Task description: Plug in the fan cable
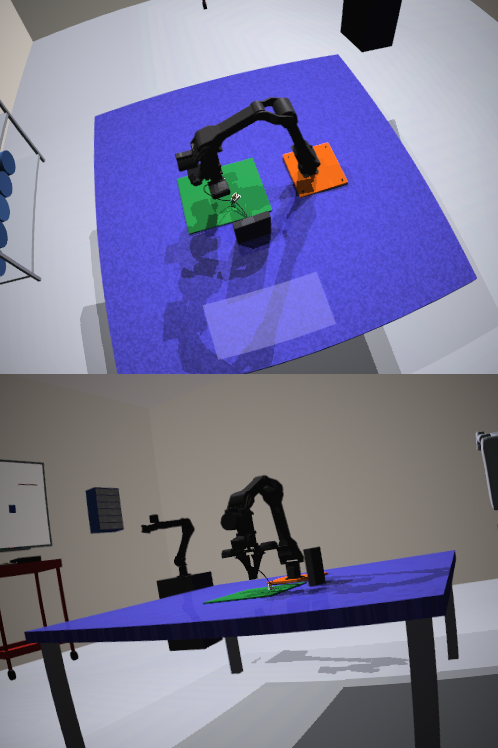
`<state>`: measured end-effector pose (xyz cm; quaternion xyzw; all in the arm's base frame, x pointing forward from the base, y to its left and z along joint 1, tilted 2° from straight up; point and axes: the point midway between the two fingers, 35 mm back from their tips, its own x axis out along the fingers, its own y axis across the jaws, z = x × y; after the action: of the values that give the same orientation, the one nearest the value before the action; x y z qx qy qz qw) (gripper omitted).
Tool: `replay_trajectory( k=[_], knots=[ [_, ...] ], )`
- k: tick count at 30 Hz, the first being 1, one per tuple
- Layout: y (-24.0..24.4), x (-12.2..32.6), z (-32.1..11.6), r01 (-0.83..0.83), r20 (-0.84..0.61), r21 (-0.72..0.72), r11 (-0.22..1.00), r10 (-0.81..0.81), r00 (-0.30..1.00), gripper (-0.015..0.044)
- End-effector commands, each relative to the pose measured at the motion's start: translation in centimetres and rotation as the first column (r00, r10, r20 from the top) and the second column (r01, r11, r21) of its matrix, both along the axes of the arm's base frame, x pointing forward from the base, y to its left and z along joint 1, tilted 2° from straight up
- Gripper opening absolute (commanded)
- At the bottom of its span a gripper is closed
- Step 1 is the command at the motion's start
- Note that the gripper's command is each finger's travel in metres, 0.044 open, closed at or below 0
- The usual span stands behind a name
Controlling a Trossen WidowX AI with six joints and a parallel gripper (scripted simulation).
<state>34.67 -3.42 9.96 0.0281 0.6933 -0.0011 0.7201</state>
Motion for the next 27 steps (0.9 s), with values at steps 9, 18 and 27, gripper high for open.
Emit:
replay_trajectory(
  k=[9, 18, 27],
  knots=[
    [2.9, -3.7, 0.2, -0.385, 0.014, -0.022, 0.923, 0.385, 0.923, 0.0],
    [3.6, -4.9, -0.1, -0.493, 0.015, -0.027, 0.87, 0.493, 0.87, 0.0],
    [3.4, -5.3, 0.1, -0.497, 0.015, -0.028, 0.867, 0.498, 0.867, 0.0]
  ],
)
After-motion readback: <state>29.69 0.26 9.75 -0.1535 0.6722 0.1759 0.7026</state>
